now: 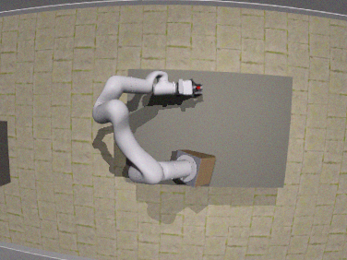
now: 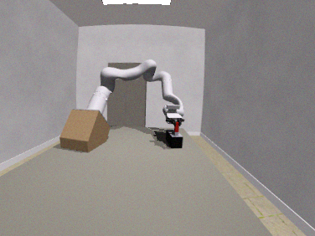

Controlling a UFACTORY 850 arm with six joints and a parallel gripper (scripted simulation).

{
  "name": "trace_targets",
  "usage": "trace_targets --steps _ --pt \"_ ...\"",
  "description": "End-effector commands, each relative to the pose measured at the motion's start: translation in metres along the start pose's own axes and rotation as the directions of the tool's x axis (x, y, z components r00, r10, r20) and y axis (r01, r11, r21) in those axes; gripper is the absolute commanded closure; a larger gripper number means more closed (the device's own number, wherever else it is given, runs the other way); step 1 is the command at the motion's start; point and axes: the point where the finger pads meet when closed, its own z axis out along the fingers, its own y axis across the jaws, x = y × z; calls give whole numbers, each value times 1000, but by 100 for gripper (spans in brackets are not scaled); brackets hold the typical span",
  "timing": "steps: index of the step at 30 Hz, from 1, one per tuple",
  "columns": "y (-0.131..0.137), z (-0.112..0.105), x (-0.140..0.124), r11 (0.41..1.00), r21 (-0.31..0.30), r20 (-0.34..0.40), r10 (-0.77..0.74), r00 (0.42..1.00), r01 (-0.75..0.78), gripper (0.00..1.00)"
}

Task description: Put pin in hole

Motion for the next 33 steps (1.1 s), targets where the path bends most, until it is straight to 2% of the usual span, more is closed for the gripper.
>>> trace_targets --steps 1,33 --pt "-1 0 0 1000 1 -1 2 1000 -2 100" --pt "-1 0 -4 1000 1 -1 2 1000 -2 100"
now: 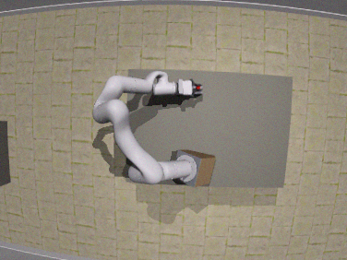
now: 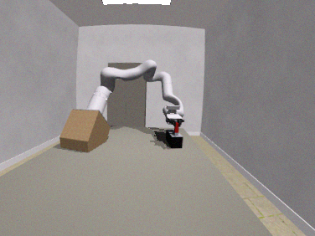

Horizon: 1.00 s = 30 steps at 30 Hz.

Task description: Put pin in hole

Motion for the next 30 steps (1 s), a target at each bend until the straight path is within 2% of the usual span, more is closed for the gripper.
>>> trace_targets --steps 1,30 --pt "-1 0 0 1000 1 -1 2 1000 -2 100" --pt "-1 1 -4 1000 1 -1 2 1000 -2 100"
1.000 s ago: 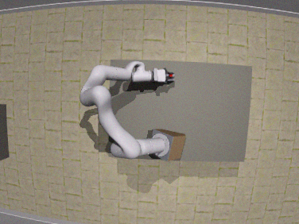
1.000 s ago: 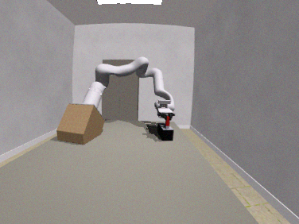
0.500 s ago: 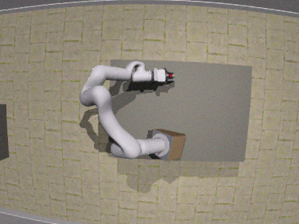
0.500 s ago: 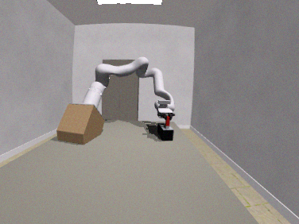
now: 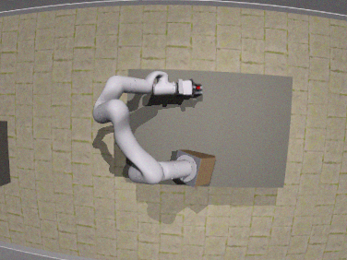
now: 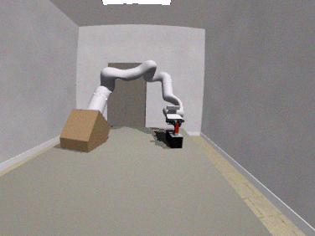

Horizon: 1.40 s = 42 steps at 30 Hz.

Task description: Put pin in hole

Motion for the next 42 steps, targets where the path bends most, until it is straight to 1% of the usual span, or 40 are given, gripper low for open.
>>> trace_targets --steps 1,31,32,42 --pt "0 1 -2 1000 0 -1 1 1000 -1 100" --pt "-1 1 -2 1000 0 -1 1 1000 -1 100" --pt "-1 2 -6 1000 0 -1 1 1000 -1 100" --pt "-1 2 -6 1000 0 -1 1 1000 -1 100"
